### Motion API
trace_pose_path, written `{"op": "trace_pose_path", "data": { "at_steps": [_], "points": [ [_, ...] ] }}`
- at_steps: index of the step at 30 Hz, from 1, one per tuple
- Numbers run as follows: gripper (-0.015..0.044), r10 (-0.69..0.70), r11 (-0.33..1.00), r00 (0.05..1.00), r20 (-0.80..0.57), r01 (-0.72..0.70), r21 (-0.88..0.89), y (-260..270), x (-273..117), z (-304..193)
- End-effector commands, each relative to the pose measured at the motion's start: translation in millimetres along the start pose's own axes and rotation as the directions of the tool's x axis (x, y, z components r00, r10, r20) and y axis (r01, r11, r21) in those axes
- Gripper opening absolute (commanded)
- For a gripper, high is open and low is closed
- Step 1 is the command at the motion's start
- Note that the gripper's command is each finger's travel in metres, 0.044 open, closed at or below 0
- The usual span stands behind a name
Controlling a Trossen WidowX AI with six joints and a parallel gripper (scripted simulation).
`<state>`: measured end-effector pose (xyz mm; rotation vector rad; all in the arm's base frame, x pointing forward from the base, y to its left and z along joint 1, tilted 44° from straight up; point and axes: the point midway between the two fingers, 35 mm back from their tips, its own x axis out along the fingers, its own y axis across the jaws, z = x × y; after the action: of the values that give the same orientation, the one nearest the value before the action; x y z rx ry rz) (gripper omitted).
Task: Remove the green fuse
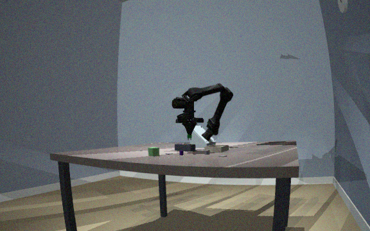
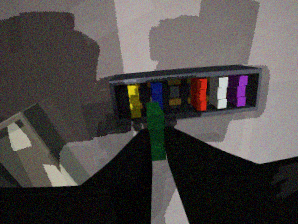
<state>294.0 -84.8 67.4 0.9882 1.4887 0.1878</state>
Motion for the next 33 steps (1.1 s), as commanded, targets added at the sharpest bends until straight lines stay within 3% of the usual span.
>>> {"op": "trace_pose_path", "data": {
  "at_steps": [1,17,33],
  "points": [
    [0.0,0.0,1.0,1.0,0.004,0.0,-0.005,35,-1,-8],
    [0.0,0.022,1.0,1.0,-0.005,-0.022,-0.008,145,-3,-71],
    [0.0,0.024,1.0,1.0,-0.007,-0.024,-0.009,150,10,-74]
  ]
}}
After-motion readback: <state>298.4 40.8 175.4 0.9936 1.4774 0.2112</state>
